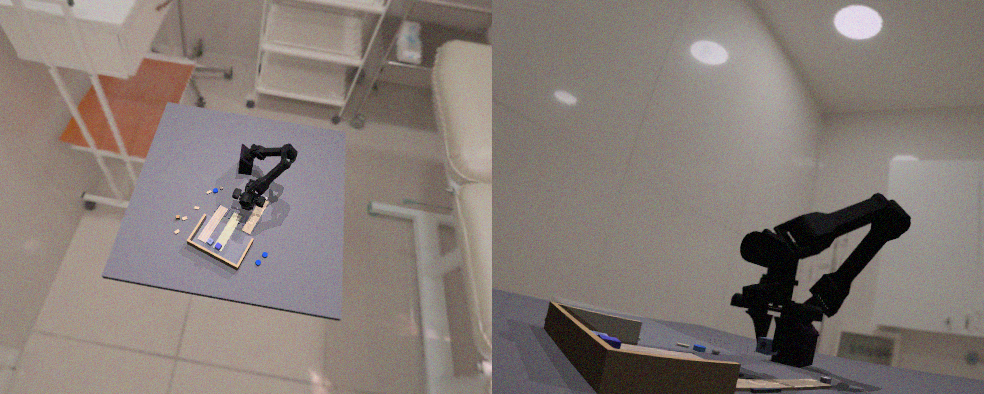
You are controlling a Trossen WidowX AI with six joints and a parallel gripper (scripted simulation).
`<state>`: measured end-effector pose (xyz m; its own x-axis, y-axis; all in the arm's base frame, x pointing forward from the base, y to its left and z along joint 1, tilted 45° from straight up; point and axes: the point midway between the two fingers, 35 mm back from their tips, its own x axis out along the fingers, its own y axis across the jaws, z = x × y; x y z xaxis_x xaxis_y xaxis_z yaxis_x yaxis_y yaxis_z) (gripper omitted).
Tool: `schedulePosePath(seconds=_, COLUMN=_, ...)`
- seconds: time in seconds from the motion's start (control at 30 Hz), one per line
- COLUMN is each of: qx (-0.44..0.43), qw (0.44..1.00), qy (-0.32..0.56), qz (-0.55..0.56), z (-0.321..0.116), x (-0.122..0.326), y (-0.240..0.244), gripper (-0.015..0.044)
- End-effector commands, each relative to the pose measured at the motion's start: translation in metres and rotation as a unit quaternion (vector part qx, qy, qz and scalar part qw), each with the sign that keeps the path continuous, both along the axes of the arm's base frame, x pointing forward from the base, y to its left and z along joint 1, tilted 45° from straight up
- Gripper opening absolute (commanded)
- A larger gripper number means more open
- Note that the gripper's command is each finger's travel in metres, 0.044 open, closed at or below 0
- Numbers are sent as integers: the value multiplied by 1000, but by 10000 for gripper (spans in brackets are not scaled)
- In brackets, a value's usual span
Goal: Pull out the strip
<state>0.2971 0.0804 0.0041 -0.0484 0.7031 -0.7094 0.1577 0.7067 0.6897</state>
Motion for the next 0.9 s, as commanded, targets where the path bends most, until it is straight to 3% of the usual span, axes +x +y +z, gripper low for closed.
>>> schedulePosePath(seconds=0.0, qx=-2, qw=1000, qy=-5, qz=-1, z=10, x=0, y=-11, gripper=0)
schedulePosePath(seconds=0.87, qx=-2, qw=1000, qy=-5, qz=-1, z=26, x=0, y=-26, gripper=0)
